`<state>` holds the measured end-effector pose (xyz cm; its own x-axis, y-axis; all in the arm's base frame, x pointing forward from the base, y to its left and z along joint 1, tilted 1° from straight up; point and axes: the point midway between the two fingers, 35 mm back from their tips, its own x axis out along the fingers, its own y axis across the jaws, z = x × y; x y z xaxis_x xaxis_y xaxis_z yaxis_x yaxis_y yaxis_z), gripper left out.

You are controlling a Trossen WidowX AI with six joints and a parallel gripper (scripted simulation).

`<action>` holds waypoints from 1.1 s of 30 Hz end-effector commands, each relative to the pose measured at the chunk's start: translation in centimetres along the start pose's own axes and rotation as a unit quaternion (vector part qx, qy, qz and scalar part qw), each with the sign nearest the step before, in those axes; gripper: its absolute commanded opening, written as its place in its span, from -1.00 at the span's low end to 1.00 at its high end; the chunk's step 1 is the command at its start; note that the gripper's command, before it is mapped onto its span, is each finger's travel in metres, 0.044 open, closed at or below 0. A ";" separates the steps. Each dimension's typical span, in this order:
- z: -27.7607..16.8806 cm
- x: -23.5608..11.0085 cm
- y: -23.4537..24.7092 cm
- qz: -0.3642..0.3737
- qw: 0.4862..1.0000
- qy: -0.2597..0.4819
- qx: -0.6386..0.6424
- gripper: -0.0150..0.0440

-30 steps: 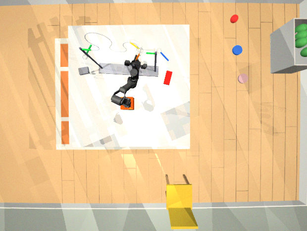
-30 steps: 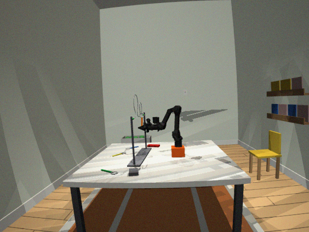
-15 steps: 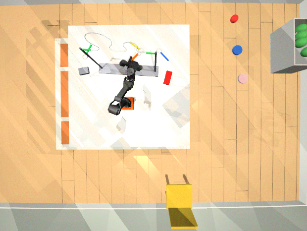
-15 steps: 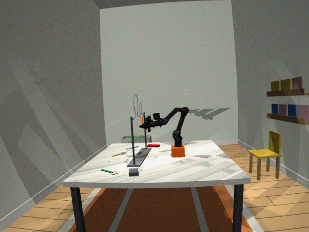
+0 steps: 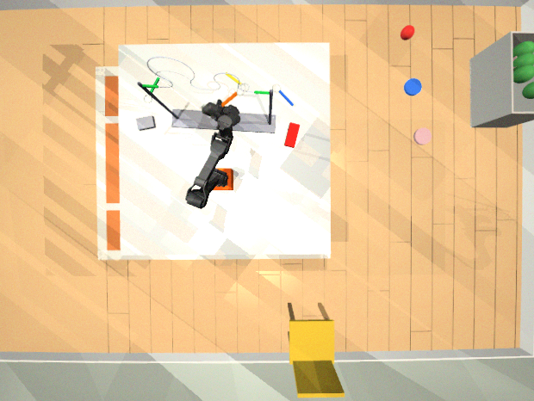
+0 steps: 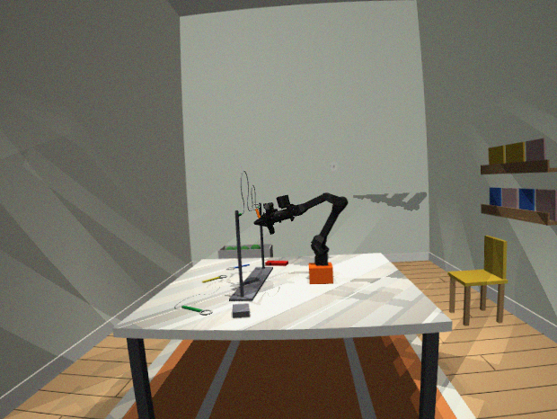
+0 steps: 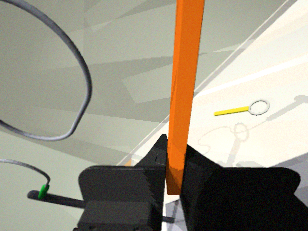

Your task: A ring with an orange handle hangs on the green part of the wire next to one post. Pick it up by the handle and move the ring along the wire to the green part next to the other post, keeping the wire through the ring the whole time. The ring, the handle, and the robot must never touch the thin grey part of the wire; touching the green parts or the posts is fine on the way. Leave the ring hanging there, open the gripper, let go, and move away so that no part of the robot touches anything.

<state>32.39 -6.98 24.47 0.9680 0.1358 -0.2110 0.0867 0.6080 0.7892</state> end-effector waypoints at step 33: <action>1.7 -3.0 7.3 0.093 0.973 0.080 0.196 -1.00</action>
<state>30.59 -4.49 31.04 0.9293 0.3471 -0.1264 0.0431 0.2380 0.9703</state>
